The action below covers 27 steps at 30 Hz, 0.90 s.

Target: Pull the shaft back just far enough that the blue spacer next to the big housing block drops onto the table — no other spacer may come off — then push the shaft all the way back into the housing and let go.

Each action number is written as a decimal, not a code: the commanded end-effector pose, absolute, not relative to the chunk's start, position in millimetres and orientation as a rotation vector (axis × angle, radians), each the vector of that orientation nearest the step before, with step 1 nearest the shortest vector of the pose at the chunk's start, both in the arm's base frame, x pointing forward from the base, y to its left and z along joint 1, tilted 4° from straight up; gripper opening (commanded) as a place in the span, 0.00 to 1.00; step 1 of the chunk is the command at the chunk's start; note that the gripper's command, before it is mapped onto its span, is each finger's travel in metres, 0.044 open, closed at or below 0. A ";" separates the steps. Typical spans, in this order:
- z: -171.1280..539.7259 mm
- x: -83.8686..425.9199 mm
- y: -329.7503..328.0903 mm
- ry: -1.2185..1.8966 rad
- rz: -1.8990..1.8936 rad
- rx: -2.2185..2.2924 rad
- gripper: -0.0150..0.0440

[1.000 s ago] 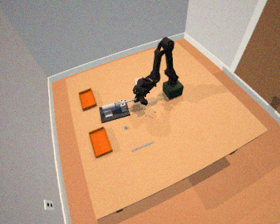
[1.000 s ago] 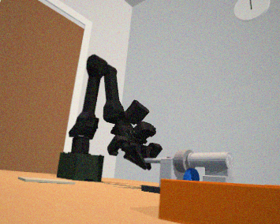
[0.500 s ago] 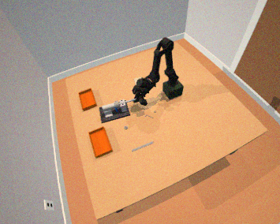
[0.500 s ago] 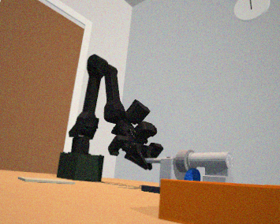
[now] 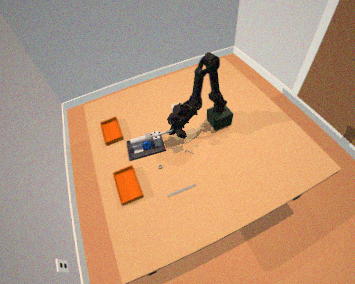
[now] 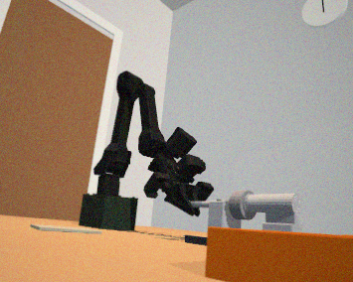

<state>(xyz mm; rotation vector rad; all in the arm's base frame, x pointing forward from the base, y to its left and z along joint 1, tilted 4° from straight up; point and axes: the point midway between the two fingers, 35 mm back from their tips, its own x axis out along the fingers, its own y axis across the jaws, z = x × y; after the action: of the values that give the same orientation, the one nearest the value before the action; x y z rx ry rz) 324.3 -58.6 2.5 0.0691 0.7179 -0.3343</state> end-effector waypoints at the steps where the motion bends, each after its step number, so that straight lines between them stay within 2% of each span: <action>1: 2.4 326.6 -59.0 0.718 -0.332 0.067 0.25; 27: 3.1 333.8 -61.4 0.717 -0.332 0.067 0.25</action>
<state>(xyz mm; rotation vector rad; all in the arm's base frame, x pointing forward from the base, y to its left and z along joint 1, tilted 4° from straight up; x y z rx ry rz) 331.7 -61.1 3.2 0.0690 0.7172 -0.3348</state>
